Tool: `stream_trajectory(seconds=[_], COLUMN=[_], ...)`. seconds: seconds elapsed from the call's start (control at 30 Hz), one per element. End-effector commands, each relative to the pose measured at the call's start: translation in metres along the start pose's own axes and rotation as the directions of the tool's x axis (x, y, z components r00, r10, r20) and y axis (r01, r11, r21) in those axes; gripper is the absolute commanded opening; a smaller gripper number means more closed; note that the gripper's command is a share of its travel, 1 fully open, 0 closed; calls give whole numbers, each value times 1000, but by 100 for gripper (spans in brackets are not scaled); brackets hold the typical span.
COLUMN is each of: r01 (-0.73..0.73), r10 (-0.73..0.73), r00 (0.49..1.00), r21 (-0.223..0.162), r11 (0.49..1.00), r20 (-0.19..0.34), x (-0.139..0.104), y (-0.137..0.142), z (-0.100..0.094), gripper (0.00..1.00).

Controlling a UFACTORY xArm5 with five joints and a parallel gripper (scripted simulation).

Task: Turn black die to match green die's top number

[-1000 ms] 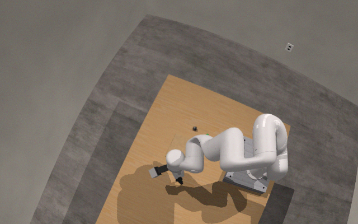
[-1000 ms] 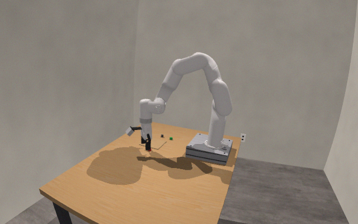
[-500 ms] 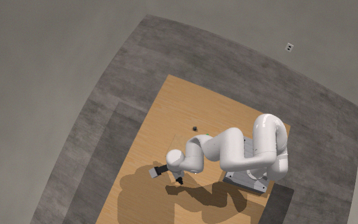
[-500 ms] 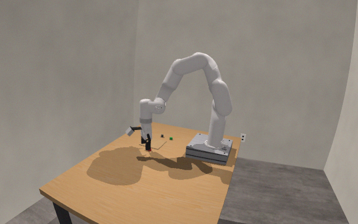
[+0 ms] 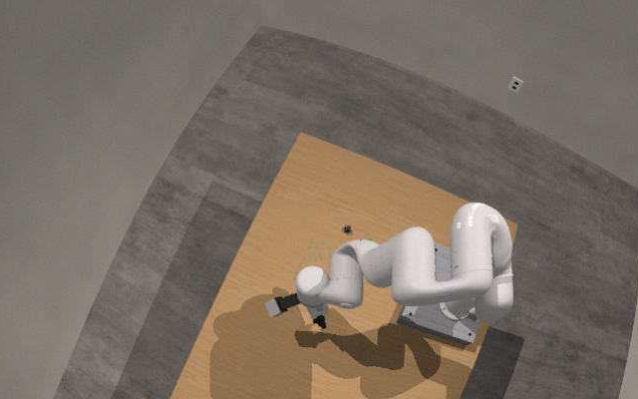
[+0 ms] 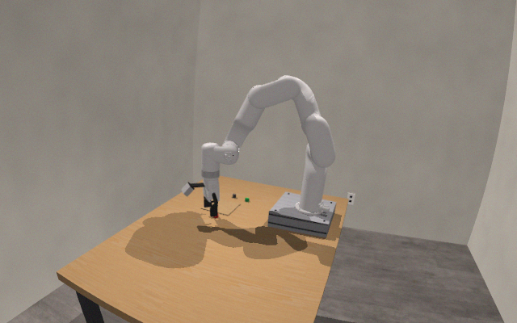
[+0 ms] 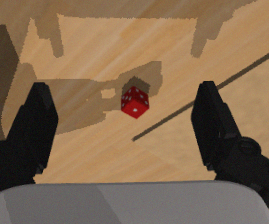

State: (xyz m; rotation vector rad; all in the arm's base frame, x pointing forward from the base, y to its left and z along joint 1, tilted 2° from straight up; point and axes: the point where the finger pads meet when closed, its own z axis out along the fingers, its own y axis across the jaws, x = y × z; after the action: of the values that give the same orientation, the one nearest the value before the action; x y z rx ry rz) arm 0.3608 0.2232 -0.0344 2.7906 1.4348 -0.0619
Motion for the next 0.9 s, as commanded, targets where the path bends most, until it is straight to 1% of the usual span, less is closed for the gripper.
stream_trajectory(seconds=[0.0,0.1,0.17,0.23,0.43,0.5,0.6,0.67,0.73,0.87], r01=[0,0,0,0,0,0,0,0,0,0], r10=[0,0,0,0,0,0,0,0,0,0], r00=[1000,1000,1000,1000,1000,1000,1000,1000,1000,1000], r21=[-1,-1,-1,-1,-1,-1,-1,-1,-1,-1], r11=[1000,1000,1000,1000,1000,1000,1000,1000,1000,1000], r20=[-3,-3,-3,-3,-3,-3,-3,-3,-3,-3], x=[1,1,1,1,1,1,1,1,1,1], y=[0,0,0,0,0,0,0,-1,-1,-1], z=[-2,-8,-18,-32,-84,-84,-103,-110,-114,-114], gripper=[100,100,100,100,100,100,100,100,100,100])
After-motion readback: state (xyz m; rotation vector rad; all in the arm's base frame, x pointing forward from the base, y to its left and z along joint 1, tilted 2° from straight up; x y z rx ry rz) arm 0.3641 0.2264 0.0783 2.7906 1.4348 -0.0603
